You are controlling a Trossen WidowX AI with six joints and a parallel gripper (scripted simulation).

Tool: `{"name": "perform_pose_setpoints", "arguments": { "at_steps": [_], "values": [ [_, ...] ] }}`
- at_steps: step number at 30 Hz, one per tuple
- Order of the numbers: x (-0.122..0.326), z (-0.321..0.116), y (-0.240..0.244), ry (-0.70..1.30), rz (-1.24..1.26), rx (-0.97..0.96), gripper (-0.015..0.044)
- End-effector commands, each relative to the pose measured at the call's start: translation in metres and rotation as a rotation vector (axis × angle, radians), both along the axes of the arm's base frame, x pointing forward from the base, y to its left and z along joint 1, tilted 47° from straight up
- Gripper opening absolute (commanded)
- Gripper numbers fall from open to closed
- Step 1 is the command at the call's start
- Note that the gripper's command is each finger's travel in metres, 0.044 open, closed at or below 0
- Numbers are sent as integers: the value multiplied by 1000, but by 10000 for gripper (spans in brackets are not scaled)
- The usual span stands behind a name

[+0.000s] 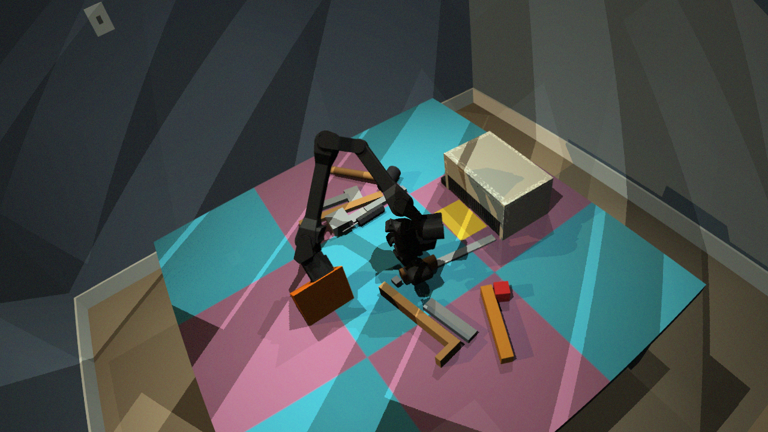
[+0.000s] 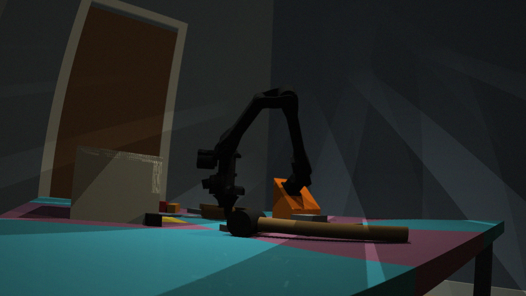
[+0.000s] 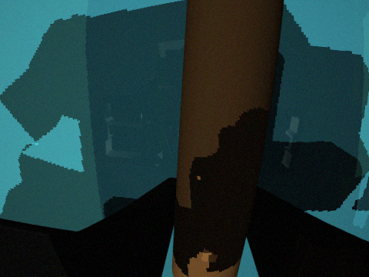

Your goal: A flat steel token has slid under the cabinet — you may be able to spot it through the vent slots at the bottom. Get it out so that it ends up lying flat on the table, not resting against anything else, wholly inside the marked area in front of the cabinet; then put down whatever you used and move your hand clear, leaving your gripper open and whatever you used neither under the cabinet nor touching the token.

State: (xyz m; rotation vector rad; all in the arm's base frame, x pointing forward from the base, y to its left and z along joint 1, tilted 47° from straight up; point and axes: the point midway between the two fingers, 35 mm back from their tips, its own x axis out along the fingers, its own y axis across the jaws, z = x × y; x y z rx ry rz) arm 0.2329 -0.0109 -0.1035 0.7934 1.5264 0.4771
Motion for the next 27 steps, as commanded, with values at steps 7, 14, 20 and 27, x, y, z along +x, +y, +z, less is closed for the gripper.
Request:
{"name": "perform_pose_setpoints", "arguments": {
  "at_steps": [7,14,20,27],
  "values": [
    [0,0,-1,62,-62,0,0],
    [0,0,-2,102,-101,1,0],
    [0,0,-2,137,-134,3,0],
    [0,0,-2,178,-173,4,0]
  ]
}}
